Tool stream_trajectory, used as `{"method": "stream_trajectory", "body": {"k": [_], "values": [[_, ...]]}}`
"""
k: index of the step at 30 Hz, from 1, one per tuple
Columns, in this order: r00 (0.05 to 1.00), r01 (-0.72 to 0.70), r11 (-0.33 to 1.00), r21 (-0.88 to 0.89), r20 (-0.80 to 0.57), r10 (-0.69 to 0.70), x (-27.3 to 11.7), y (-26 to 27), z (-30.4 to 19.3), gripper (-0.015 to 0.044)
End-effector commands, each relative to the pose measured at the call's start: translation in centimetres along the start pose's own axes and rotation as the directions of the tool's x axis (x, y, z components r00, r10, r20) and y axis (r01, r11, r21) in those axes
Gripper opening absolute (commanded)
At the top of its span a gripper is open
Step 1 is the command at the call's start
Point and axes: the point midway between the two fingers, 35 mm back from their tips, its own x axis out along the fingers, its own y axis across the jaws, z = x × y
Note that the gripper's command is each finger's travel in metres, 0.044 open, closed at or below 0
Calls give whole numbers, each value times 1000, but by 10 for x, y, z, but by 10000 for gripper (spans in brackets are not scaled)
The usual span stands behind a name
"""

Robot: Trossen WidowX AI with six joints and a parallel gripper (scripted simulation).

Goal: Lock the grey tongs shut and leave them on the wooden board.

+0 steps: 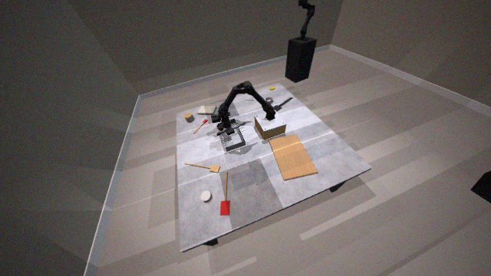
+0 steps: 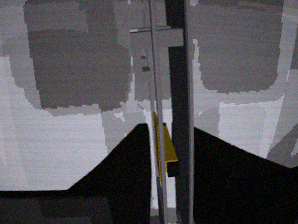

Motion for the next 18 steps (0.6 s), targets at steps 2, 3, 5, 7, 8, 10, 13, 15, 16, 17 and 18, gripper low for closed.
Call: {"method": "stream_trajectory", "body": {"k": [2,3,5,7,8,10,13,15,16,17,18], "values": [[1000,0,1000,0,-1,0,-8,0,1,-150],[1000,-1,1000,0,-1,1,-16,-1,3,-150],[1000,-1,1000,0,-1,1,-39,-2,5,-150],[1000,-2,1000,0,-1,2,-68,-2,7,-150],[1000,-2,1000,1,-1,2,-85,-2,6,-150],[1000,-3,1000,1,-1,3,-113,-1,3,-150],[1000,-3,1000,1,-1,3,-130,-1,1,-150],[1000,-3,1000,1,-1,3,-130,-1,1,-150],[1000,-3,1000,1,-1,3,-130,-1,1,-150],[1000,-3,1000,1,-1,3,-130,-1,1,-150],[1000,-3,1000,1,-1,3,-130,-1,1,-150]]}}
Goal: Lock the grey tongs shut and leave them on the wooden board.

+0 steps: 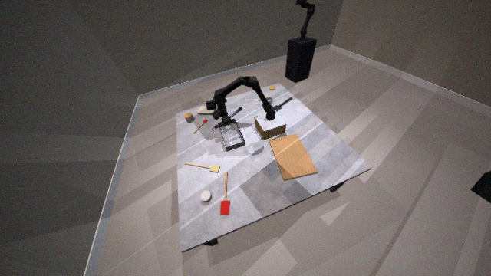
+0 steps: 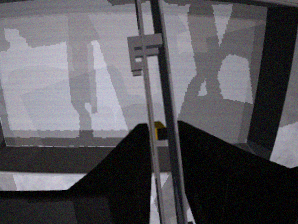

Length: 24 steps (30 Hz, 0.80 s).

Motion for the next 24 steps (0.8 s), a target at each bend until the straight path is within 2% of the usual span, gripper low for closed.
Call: {"method": "stream_trajectory", "body": {"k": [1,10,24], "values": [[1000,-6,1000,-2,-13,6,-7,1,-3,-150],[1000,-5,1000,10,-19,5,-3,7,-3,-150],[1000,-7,993,117,-9,8,-7,95,1,-150]]}}
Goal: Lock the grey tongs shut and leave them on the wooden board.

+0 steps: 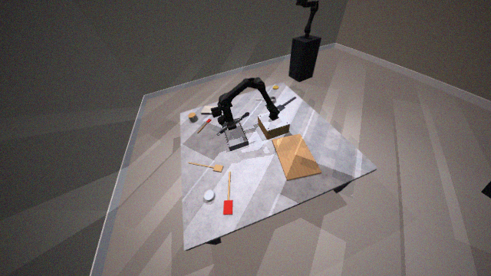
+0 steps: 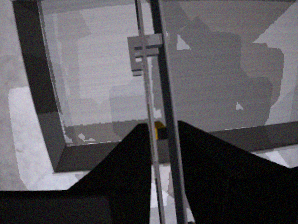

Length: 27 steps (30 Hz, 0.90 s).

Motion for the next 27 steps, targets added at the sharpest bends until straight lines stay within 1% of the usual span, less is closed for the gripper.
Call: {"method": "stream_trajectory", "body": {"k": [1,14,27], "values": [[1000,-6,1000,30,10,6,-3,30,-4,-150],[1000,-14,985,172,9,13,-5,109,-27,-150],[1000,-21,951,307,4,20,-6,181,-68,-150]]}}
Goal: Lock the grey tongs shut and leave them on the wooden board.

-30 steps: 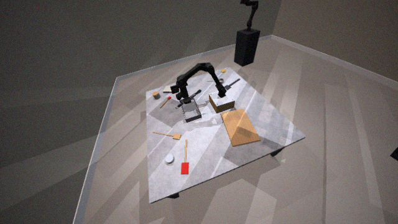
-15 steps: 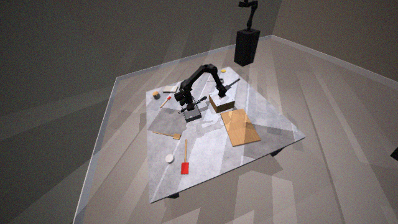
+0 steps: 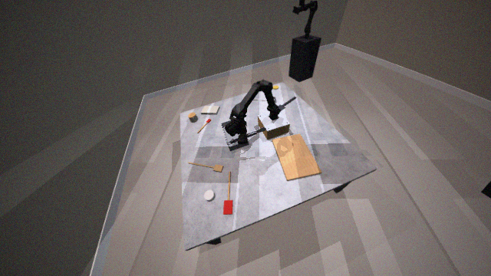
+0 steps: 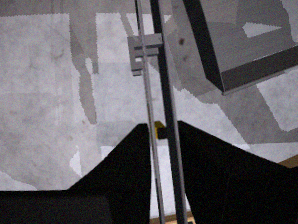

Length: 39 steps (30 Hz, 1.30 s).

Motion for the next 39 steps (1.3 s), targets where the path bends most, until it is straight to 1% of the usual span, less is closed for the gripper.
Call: {"method": "stream_trajectory", "body": {"k": [1,9,19,39], "values": [[1000,-10,999,50,1,10,-2,20,-24,-150],[1000,-12,990,142,-5,13,-3,48,-65,-150],[1000,-12,986,166,-6,13,-3,55,-78,-150],[1000,-10,935,354,-14,16,-4,90,-193,-150]]}}
